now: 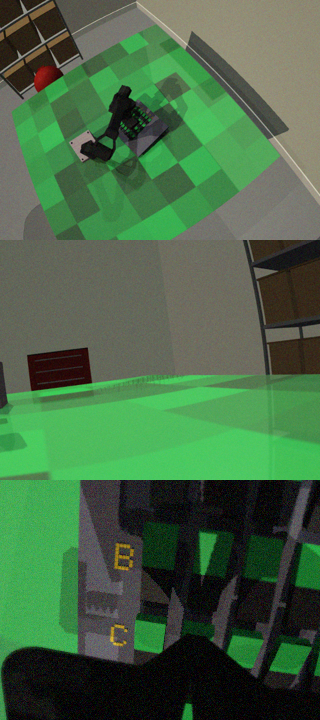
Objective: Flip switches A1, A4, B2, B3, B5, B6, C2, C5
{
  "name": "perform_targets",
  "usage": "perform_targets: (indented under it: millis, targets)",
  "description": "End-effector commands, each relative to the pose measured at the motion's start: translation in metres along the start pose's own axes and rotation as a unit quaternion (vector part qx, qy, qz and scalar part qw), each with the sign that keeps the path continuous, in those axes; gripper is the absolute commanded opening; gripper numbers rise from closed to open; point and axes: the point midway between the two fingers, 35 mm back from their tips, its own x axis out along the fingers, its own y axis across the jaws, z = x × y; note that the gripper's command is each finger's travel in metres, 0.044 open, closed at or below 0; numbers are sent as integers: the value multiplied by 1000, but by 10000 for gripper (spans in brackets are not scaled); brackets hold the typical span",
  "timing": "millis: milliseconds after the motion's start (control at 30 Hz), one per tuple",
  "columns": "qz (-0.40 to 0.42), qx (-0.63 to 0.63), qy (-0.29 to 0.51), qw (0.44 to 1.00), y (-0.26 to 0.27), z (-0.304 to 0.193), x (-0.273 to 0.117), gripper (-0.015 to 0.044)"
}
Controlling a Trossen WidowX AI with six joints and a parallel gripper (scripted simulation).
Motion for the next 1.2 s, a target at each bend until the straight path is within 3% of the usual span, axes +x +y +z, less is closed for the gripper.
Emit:
perform_targets:
  millis: [0, 1167]
  targets:
    - [-3, -1, -1, 1000, -1, 0, 1, 0]
    - [-3, -1, -1, 1000, -1, 0, 6, 0]
